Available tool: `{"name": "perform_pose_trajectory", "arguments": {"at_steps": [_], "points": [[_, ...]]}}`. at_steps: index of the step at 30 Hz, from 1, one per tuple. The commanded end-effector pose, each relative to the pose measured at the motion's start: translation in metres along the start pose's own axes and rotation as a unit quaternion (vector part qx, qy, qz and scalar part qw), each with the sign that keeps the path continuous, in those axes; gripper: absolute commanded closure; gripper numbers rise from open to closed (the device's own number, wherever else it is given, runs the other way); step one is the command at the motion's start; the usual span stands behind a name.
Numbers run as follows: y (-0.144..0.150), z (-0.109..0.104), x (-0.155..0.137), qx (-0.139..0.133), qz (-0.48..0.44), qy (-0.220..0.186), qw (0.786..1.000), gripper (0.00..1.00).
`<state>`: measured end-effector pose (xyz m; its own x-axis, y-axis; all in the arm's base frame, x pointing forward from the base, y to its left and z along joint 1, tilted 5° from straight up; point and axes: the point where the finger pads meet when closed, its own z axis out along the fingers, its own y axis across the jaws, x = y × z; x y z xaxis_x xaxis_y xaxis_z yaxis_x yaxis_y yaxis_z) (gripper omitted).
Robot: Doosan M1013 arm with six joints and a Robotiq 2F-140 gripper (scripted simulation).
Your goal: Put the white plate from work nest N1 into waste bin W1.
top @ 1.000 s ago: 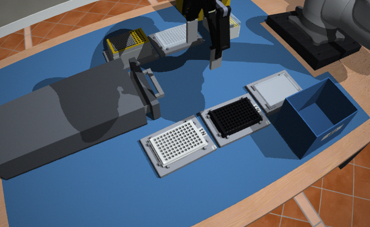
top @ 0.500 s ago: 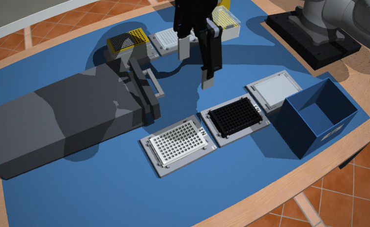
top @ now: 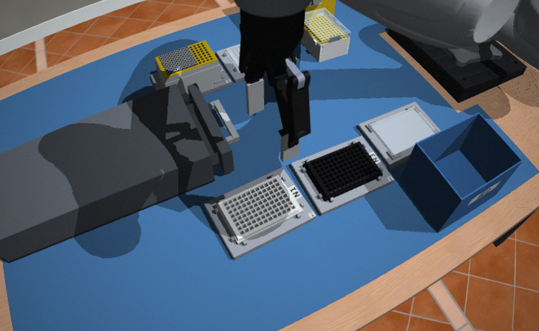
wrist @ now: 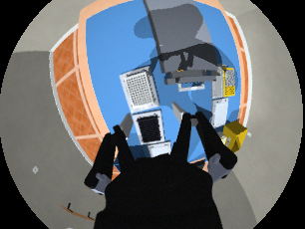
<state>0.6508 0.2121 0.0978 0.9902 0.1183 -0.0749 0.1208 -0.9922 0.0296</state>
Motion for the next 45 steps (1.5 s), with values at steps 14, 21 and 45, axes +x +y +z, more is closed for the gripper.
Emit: {"name": "perform_pose_trajectory", "arguments": {"at_steps": [14, 21, 45], "points": [[-0.034, 0.017, 0.044, 0.000, 0.000, 0.000, 1.000, 0.30], [-0.034, 0.017, 0.044, 0.000, 0.000, 0.000, 1.000, 0.30], [-0.034, 0.039, 0.044, 0.000, 0.000, 0.000, 1.000, 0.30]]}}
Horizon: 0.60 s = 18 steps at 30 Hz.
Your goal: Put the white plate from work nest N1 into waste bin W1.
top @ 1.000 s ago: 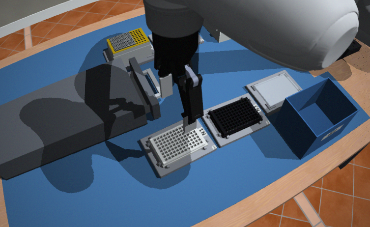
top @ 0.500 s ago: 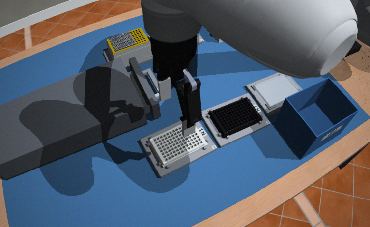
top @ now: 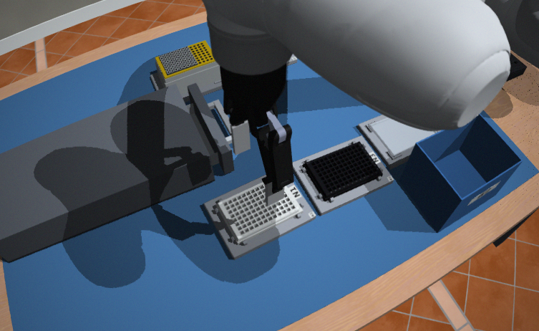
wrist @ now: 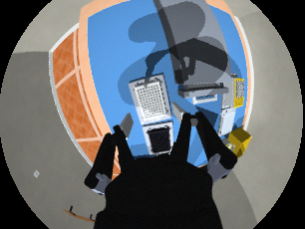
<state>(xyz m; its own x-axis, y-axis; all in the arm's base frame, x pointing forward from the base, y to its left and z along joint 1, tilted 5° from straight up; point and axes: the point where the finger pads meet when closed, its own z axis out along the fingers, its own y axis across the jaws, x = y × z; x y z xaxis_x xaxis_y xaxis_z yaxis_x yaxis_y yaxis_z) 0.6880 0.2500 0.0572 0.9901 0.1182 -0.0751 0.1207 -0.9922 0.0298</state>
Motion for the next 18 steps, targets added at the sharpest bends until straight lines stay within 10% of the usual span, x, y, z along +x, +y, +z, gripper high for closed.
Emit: {"name": "perform_pose_trajectory", "arguments": {"at_steps": [1, 18], "points": [[0.000, 0.004, 0.000, 0.000, 0.000, 0.000, 1.000, 0.30], [0.000, 0.024, 0.000, 0.000, 0.000, 0.000, 1.000, 0.30]]}}
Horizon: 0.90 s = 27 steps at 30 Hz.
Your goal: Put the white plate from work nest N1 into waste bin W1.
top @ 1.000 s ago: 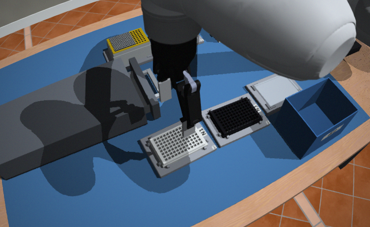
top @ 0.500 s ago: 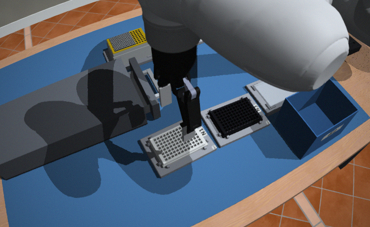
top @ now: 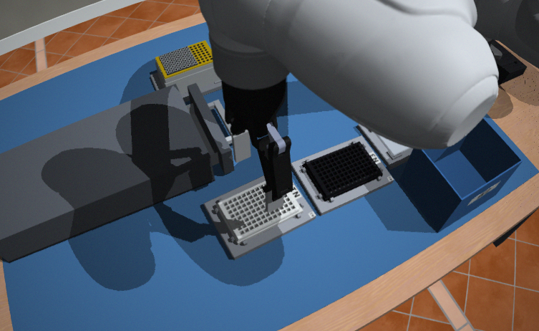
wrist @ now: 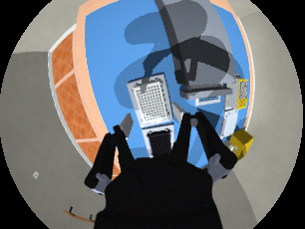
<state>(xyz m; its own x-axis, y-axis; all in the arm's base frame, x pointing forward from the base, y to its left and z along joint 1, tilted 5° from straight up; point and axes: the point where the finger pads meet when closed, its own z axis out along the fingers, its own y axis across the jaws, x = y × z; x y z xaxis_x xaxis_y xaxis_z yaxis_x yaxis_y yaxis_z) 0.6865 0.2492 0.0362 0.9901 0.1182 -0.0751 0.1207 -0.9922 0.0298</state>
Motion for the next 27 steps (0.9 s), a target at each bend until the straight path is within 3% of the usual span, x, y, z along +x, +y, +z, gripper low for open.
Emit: {"name": "perform_pose_trajectory", "arguments": {"at_steps": [1, 27], "points": [[0.000, 0.005, 0.000, 0.000, 0.000, 0.000, 1.000, 0.30], [0.000, 0.037, 0.000, 0.000, 0.000, 0.000, 1.000, 0.30]]}}
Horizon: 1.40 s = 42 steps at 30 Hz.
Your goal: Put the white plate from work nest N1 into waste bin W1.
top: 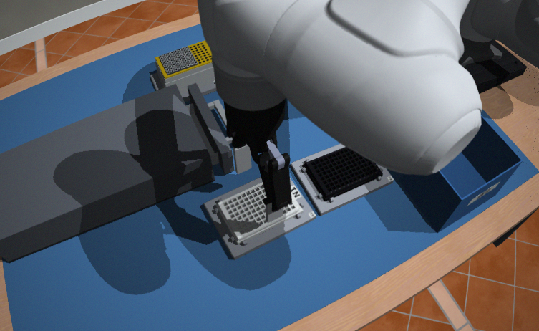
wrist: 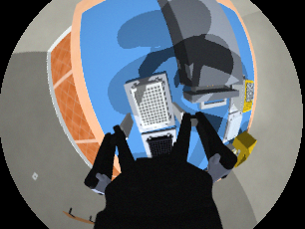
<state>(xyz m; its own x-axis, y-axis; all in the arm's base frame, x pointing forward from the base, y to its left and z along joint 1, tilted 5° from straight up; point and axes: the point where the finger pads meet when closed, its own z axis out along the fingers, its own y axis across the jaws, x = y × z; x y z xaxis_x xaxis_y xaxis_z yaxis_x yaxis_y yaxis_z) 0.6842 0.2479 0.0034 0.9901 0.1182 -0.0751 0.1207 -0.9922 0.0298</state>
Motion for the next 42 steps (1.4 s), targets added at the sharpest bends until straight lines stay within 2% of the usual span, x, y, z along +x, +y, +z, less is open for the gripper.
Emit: {"name": "perform_pose_trajectory", "arguments": {"at_steps": [1, 42], "points": [[0.000, 0.005, 0.000, 0.000, 0.000, 0.000, 1.000, 0.30], [0.000, 0.045, 0.000, 0.000, 0.000, 0.000, 1.000, 0.30]]}}
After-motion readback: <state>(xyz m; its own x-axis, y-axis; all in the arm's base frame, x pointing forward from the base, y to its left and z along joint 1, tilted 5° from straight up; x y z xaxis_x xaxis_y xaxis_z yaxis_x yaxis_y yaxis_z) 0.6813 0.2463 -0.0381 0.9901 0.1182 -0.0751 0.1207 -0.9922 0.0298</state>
